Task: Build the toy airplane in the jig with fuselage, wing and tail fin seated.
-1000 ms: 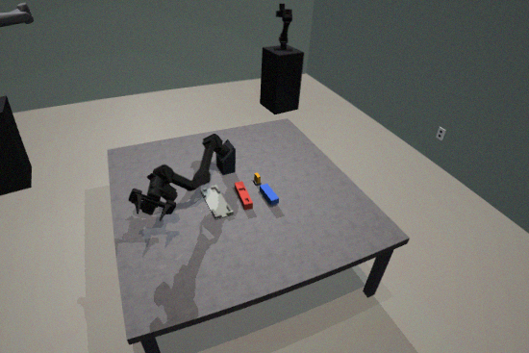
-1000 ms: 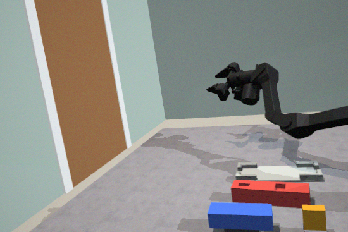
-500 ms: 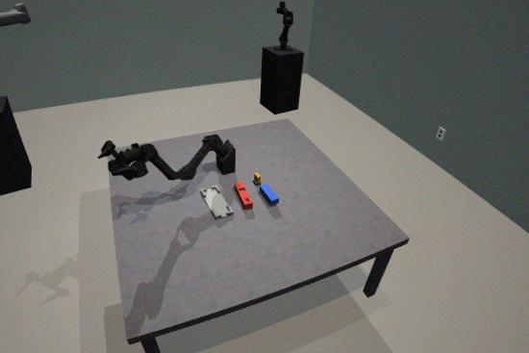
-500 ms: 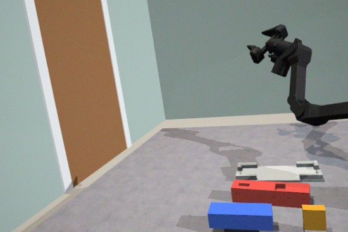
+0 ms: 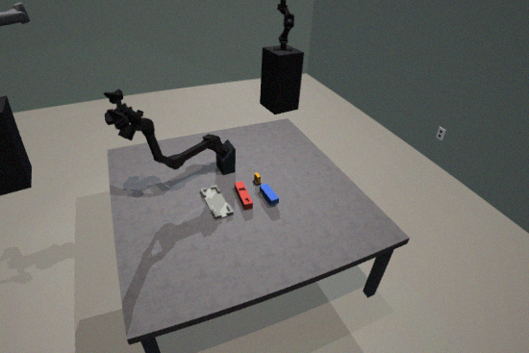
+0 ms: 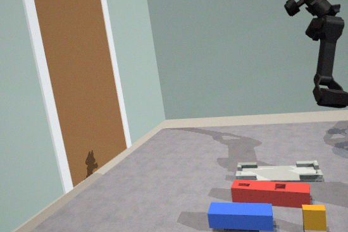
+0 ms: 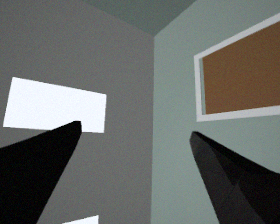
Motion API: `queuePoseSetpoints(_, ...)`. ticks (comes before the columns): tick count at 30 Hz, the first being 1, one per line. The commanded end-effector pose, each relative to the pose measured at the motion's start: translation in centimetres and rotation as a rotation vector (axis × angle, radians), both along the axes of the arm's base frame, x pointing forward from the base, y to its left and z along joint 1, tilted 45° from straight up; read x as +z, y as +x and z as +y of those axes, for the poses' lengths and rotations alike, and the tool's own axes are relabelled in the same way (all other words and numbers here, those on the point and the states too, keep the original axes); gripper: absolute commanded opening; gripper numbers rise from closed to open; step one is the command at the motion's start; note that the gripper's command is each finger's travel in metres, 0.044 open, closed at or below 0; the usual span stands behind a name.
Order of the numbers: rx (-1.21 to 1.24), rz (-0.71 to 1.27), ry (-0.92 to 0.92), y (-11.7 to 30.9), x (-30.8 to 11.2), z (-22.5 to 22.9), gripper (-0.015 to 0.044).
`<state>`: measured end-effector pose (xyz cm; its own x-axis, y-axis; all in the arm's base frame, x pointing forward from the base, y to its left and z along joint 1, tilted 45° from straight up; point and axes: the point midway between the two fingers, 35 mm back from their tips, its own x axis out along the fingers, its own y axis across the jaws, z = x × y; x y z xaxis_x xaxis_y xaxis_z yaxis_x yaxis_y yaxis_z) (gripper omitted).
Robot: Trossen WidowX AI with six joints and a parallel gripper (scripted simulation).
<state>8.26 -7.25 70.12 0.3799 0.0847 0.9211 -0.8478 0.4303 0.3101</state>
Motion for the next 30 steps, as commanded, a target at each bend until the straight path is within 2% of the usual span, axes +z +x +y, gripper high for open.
queuePoseSetpoints(1, -0.018, -0.018, -0.161, -1.9, -0.1, 6.6, 0.0440)
queuePoseSetpoints(15, -0.134, 0.048, -0.537, -1.1, -4.1, 20.7, 0.0440)
queuePoseSetpoints(21, -0.166, 0.149, -0.715, 1.8, -8.1, 26.7, 0.0440)
queuePoseSetpoints(30, -0.248, 0.367, -0.947, 8.6, -15.7, 32.5, 0.0440)
